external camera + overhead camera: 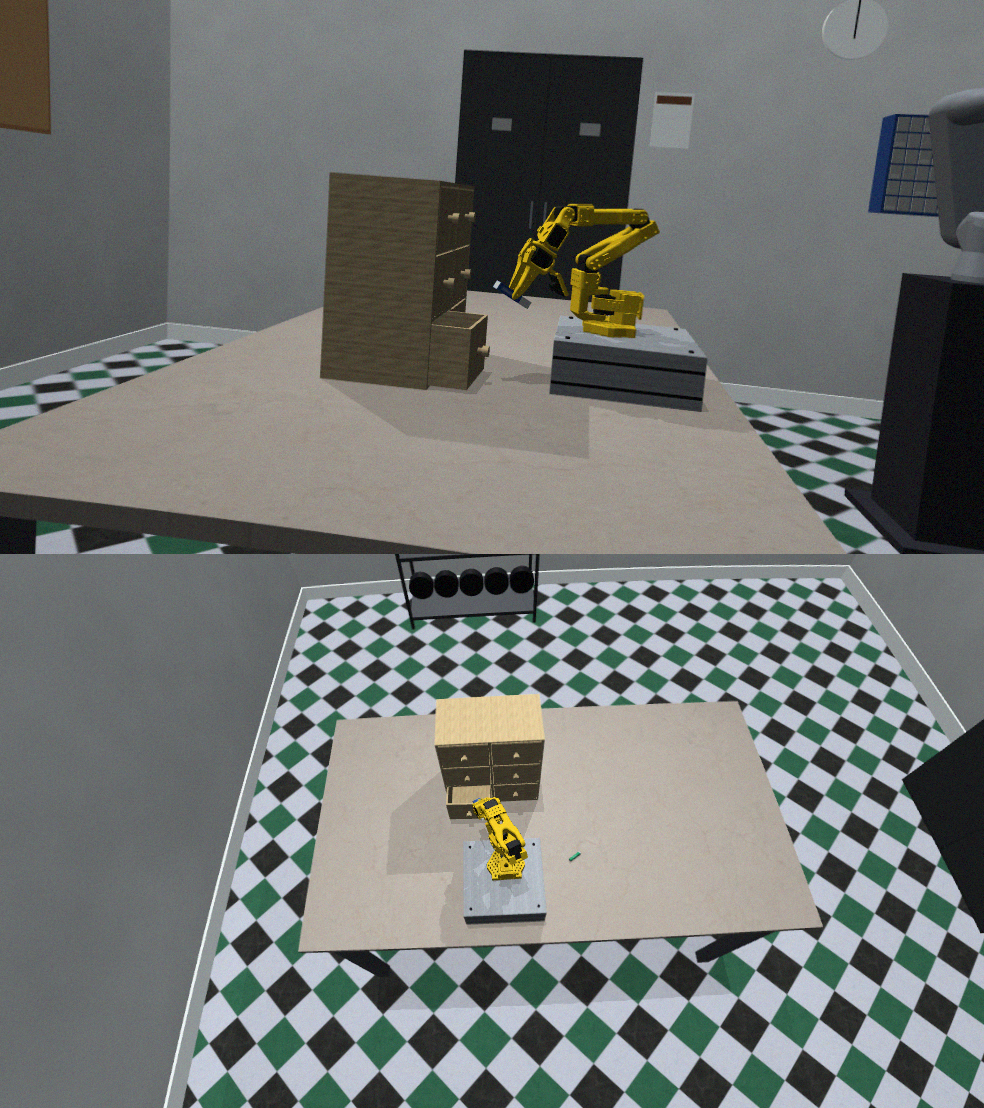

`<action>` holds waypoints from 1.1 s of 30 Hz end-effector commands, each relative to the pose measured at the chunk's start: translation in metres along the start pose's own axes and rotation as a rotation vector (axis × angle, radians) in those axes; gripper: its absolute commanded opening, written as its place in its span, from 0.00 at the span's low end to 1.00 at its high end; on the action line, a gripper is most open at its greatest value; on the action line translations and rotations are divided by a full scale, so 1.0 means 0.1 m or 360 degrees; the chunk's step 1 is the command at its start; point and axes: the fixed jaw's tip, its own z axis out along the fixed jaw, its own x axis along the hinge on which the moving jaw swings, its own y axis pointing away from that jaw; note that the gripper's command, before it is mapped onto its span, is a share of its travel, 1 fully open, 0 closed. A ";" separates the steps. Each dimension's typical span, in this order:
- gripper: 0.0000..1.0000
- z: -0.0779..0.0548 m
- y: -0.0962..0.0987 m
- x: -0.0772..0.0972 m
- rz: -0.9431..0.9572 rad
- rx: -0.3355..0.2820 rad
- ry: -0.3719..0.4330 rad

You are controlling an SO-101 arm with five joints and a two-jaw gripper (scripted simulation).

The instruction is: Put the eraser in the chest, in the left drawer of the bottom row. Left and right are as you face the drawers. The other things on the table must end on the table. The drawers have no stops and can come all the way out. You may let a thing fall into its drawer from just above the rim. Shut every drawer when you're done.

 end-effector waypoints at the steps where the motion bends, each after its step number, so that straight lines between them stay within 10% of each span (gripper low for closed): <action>1: 0.00 0.01 -0.01 0.06 0.0005 0.0006 0.0024; 33: 0.00 0.06 -0.01 0.15 0.0004 0.0007 0.0023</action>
